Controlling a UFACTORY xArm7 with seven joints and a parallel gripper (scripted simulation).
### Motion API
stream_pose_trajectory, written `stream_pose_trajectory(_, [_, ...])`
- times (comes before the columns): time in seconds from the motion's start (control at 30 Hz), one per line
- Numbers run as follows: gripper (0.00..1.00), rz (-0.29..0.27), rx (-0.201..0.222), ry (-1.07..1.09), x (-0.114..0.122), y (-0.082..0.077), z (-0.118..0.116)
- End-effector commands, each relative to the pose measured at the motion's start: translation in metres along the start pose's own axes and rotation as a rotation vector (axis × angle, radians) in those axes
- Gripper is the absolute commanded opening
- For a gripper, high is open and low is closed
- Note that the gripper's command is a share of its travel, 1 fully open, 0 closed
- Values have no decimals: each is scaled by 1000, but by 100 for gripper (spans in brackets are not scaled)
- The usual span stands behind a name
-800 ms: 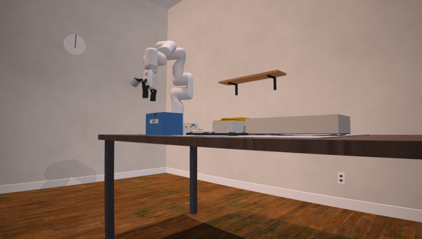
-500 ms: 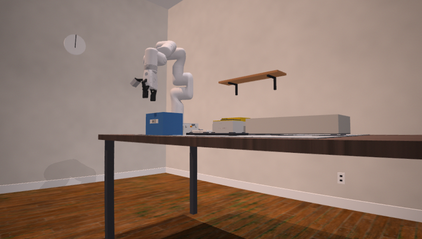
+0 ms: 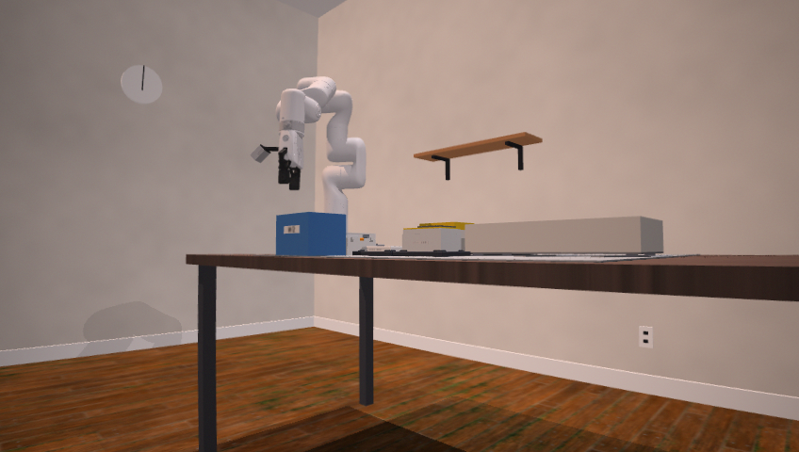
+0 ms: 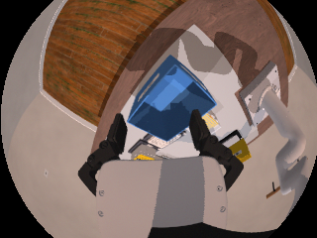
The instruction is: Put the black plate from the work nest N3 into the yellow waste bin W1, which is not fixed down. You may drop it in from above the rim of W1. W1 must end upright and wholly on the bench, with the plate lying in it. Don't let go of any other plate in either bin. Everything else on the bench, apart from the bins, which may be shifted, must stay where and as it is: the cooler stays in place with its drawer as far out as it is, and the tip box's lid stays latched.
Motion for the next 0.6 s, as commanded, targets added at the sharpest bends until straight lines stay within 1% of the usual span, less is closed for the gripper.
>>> stream_pose_trajectory(0.0, [100, -2, -3, -87, 14, -4, -2])
stream_pose_trajectory(0.23, [100, -7, 1, -297, 49, -8, -2])
stream_pose_trajectory(0.3, [100, -7, 1, -297, 49, -8, -2])
stream_pose_trajectory(0.43, [100, -10, 3, -430, 68, -10, 0])
stream_pose_trajectory(0.57, [100, -11, 4, -483, 85, -12, 1])
Point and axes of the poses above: the point where the finger pads meet when closed, its own y axis out along the fingers, its own z axis across the jaws, x = y × z, the point moved 6 cm from there along -y, back along the fingers, and after that the axes turned 2 degrees about -y, right-handed, at the moved point
